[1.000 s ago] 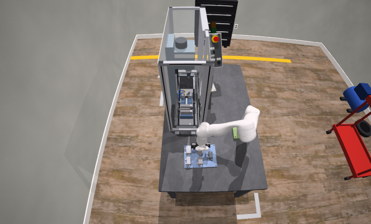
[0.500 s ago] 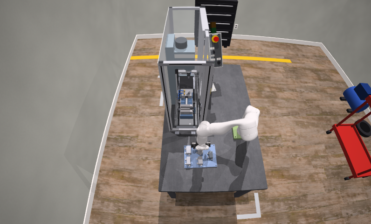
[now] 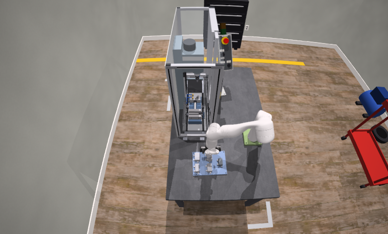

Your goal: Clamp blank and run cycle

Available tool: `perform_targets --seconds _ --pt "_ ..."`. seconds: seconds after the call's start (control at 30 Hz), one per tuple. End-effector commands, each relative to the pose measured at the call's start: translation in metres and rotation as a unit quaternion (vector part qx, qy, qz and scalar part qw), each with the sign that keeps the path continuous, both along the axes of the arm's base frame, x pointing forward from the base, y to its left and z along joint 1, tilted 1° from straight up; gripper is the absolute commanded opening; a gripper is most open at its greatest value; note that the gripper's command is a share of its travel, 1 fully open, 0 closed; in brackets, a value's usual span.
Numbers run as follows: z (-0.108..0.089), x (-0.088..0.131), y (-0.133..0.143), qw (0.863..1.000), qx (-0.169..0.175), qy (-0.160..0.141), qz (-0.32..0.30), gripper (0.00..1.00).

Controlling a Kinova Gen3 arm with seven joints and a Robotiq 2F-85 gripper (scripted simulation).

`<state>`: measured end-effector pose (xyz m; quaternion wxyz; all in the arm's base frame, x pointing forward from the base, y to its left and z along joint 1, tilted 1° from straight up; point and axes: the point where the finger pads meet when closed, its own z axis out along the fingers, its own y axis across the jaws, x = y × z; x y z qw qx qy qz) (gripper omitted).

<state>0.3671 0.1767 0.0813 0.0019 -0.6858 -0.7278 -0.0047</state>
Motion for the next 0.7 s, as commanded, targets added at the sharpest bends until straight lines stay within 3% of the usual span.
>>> perform_targets --seconds 0.0,0.07,0.67 --pt "0.019 0.001 0.0 1.0 0.001 -0.001 0.0 1.0" --pt "0.033 0.0 0.0 1.0 0.001 -0.001 0.0 1.0" --pt "0.033 0.0 0.0 1.0 0.001 -0.001 0.0 1.0"
